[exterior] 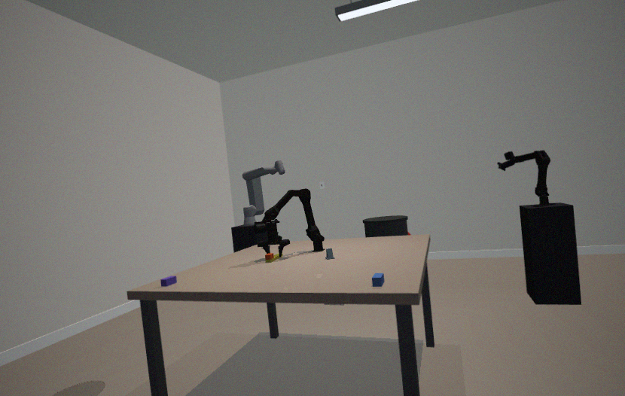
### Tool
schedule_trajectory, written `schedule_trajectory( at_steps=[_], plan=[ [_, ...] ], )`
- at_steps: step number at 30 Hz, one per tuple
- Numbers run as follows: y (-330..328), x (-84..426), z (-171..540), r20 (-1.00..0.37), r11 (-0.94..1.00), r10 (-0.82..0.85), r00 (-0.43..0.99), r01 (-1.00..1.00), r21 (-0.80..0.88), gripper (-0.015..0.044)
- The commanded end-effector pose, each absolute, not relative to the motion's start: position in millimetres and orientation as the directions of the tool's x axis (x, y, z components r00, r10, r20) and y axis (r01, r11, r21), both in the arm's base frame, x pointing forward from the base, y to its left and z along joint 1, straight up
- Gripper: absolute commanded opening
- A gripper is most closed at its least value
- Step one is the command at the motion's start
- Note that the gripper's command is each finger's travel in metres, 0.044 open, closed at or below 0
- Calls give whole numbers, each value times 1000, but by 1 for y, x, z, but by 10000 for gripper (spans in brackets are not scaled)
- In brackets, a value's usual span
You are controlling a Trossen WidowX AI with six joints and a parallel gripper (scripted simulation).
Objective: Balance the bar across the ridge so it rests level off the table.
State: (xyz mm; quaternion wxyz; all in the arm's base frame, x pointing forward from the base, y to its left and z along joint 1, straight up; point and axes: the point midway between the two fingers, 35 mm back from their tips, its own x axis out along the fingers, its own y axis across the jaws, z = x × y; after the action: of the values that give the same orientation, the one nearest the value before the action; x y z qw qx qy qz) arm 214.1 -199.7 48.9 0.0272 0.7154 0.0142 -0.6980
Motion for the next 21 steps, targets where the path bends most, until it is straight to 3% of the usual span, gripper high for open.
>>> schedule_trajectory(
  at_steps=[1,6,13,16,21],
  plan=[
    [-200,214,49,-1000,-998,-18,25,58,19,263],
    [-200,214,49,-1000,-998,-18,25,58,19,131],
    [-200,214,49,-1000,-998,-18,25,58,19,85],
    [-200,215,53,-1000,-998,-18,25,58,19,6],
    [-201,216,65,-1000,-998,-18,25,57,20,0]
  ],
)
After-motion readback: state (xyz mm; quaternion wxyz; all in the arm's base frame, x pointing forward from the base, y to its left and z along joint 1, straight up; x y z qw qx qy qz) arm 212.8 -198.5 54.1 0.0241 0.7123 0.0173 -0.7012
